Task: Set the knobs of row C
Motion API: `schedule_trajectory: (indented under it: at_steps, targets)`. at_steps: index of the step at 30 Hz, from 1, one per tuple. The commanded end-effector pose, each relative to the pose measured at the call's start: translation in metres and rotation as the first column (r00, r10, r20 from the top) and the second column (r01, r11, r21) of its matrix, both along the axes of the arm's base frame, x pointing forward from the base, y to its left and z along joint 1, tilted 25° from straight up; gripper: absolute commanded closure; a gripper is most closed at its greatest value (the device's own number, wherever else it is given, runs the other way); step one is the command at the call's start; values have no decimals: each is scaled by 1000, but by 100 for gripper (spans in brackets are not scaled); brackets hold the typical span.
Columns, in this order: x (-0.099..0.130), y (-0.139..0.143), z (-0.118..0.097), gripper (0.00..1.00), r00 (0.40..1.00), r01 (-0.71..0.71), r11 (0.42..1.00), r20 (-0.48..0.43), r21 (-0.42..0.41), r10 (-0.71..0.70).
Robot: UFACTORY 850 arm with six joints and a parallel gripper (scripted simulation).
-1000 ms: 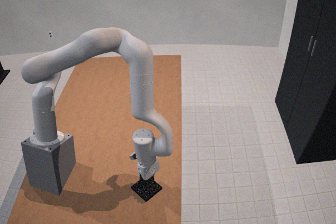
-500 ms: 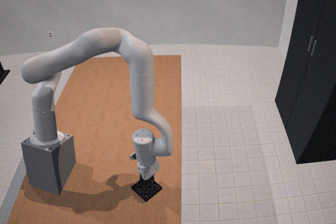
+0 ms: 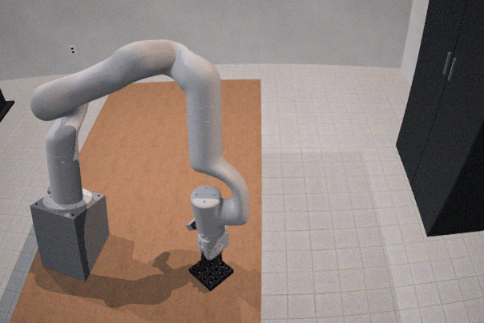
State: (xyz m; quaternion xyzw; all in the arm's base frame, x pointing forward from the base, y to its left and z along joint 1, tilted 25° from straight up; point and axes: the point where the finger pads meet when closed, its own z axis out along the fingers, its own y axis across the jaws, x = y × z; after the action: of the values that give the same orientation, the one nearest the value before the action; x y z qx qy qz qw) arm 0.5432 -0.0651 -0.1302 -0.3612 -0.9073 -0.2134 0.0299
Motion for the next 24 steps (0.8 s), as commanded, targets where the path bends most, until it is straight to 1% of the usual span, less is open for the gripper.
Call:
schedule_trajectory:
  at_steps: [1,13,24]
  targets:
    - [1,-1,1,92,1000,3,1000,0,0,-3]
    - [1,-1,1,92,999,39,999,-16,3,-39]
    - [1,-1,1,92,987,146,989,-65,11,-145]
